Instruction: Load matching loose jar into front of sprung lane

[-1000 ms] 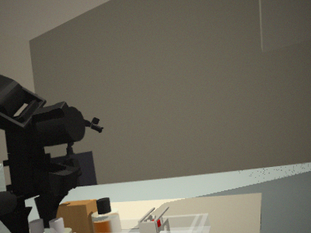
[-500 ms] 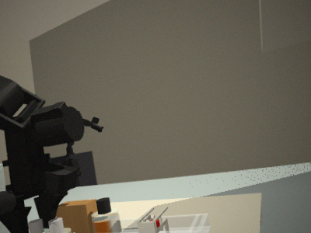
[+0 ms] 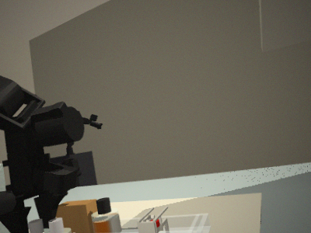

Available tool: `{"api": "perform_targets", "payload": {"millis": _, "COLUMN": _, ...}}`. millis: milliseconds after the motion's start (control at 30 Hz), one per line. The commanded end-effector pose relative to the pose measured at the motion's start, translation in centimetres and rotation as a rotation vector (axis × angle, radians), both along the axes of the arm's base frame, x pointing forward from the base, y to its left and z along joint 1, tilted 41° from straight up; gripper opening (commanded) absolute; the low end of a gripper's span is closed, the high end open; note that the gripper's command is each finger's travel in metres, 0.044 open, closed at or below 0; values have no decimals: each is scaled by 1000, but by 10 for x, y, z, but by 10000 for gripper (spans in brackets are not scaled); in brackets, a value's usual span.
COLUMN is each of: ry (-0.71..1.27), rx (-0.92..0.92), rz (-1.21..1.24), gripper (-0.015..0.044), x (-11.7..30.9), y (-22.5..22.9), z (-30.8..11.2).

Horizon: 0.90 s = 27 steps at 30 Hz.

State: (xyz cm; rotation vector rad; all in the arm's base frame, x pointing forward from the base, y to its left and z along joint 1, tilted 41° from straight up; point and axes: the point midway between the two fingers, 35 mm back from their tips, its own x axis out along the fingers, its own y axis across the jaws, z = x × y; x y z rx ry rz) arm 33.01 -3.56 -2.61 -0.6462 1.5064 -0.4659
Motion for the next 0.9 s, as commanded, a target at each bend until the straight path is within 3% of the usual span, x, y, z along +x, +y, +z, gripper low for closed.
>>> {"api": "perform_targets", "payload": {"millis": 0, "ry": -2, "rx": 0, "rz": -2, "gripper": 306, "x": 0, "y": 0, "z": 0}}
{"api": "perform_targets", "payload": {"millis": 567, "ry": -2, "rx": 1, "rz": -2, "gripper": 306, "x": -2, "y": 13, "z": 15}}
{"api": "perform_targets", "payload": {"millis": 867, "ry": 0, "rx": 1, "rz": -2, "gripper": 306, "x": -27, "y": 12, "z": 17}}
